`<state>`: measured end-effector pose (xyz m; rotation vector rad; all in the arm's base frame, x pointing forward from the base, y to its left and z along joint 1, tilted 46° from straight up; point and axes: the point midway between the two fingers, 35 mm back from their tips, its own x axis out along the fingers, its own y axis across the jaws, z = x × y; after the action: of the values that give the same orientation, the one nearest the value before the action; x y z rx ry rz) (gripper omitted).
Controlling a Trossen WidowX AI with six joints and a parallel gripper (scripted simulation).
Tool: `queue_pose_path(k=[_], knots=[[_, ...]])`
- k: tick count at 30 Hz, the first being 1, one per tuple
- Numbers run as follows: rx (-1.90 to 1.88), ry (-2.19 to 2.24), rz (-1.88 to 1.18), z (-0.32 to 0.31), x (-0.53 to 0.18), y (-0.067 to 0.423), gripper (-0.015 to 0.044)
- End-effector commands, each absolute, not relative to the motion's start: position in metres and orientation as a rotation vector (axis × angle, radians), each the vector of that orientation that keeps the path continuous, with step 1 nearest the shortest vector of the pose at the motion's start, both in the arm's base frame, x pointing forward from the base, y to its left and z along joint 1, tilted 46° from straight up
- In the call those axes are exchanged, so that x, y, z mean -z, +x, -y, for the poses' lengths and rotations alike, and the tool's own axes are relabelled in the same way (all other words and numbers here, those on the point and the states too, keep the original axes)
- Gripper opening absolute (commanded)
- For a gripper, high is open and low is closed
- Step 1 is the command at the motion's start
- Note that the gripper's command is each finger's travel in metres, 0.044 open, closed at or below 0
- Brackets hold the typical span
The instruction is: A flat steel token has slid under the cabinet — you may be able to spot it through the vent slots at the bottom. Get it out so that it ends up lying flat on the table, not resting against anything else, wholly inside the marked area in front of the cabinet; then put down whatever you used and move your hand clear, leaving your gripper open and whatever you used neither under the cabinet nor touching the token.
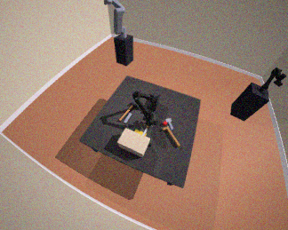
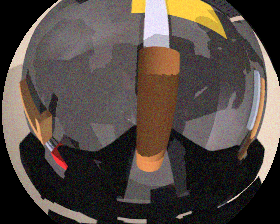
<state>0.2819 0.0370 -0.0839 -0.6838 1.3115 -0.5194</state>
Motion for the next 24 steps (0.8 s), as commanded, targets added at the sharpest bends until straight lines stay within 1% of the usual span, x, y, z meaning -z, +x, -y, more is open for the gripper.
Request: queue_pose_path(k=[1, 24], knots=[[0.522, -0.684, -1.317, -0.035, 0.085, 0.273, 0.0000], [0.521, -0.684, -1.319, -0.031, 0.090, 0.243, 0.0000]])
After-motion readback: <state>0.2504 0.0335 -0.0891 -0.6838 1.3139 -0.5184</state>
